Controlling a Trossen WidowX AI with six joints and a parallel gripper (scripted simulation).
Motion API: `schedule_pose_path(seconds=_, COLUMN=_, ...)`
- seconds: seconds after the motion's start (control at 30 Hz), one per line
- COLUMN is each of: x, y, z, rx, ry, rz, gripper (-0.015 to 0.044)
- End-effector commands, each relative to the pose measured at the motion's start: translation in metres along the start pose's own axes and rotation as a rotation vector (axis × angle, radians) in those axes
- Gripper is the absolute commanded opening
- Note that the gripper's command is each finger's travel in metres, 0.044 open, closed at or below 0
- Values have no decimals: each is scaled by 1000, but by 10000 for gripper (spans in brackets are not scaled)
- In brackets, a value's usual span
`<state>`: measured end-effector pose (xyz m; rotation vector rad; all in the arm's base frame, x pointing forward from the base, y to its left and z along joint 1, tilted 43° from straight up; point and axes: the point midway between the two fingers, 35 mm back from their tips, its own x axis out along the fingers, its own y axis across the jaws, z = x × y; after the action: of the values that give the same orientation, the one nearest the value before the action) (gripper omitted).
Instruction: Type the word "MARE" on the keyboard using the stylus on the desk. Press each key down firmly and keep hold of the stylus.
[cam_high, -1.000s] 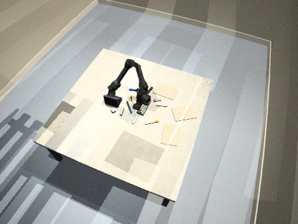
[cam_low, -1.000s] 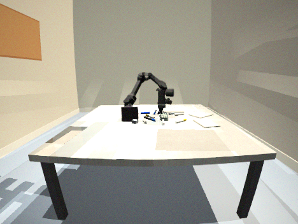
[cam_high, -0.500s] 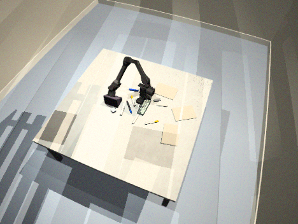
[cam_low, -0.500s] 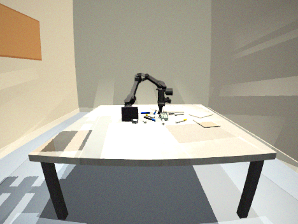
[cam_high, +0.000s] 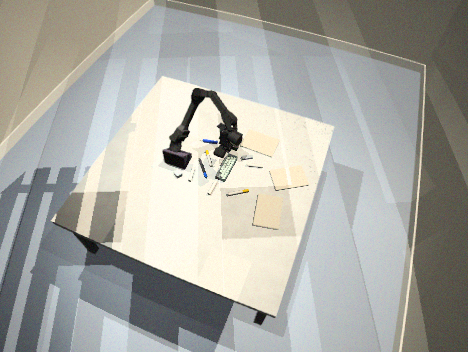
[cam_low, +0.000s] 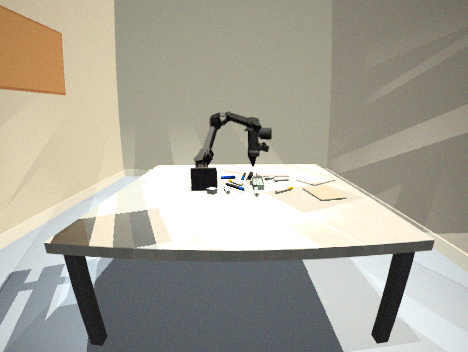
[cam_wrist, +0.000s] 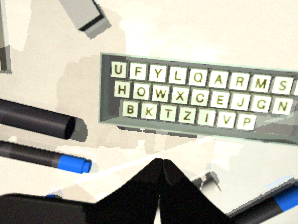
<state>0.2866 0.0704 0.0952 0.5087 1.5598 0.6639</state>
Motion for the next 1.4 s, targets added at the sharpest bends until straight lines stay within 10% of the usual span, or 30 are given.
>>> schedule_pose_path(seconds=0.0, x=2, y=0, z=0, rx=1, ry=-1, rz=-1, gripper=0)
schedule_pose_path(seconds=0.2, x=1, y=0, z=0, rx=-6, ry=0, rz=-1, gripper=105)
schedule_pose_path(seconds=0.33, x=1, y=0, z=0, rx=-5, ry=0, rz=-1, gripper=0)
schedule_pose_path(seconds=0.67, x=1, y=0, z=0, rx=-5, ry=0, rz=-1, gripper=0)
schedule_pose_path(seconds=0.77, x=2, y=3, z=-1, rx=-9, ry=7, rz=0, gripper=79)
schedule_pose_path(seconds=0.87, x=19, y=32, z=-26, rx=-57, ry=110, rz=-2, gripper=150)
schedule_pose_path(seconds=1.37, x=54, y=109, z=-154, rx=-257, ry=533, rz=-58, gripper=150)
